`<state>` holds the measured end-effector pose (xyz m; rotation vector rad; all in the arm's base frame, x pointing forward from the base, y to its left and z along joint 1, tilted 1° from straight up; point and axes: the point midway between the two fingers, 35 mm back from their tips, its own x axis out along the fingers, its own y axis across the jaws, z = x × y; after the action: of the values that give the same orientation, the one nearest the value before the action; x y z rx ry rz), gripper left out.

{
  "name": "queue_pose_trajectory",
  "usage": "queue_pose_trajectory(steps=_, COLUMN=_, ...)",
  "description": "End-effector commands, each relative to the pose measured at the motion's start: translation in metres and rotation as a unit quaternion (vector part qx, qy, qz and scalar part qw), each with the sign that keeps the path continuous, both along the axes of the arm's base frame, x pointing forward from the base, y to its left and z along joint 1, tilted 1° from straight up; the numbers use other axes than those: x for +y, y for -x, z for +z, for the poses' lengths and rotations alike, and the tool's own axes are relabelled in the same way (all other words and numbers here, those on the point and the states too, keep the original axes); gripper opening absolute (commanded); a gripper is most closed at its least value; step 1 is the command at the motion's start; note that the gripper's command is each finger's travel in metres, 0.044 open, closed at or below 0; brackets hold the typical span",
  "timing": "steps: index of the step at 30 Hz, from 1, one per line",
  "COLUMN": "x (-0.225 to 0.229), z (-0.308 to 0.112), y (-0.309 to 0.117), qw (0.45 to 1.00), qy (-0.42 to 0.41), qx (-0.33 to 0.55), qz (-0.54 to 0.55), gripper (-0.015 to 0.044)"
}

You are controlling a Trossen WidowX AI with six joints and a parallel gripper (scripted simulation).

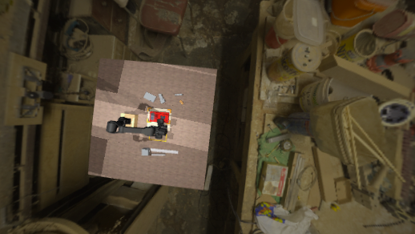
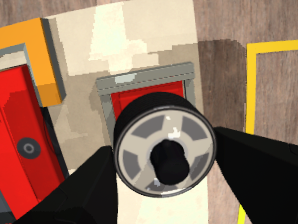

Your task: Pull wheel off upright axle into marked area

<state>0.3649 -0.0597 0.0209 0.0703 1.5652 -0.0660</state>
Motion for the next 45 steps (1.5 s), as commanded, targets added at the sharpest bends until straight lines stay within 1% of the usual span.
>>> queue_pose_trajectory(steps=1, x=0.000, z=0.005, y=0.000, qw=1.000, qy=0.000, qx=-0.001, qz=0.000, gripper=0.0000)
queue_pose_trajectory(steps=45, x=0.000, z=0.019, y=0.000, qw=1.000, qy=0.000, qx=-0.002, qz=0.001, gripper=0.0000)
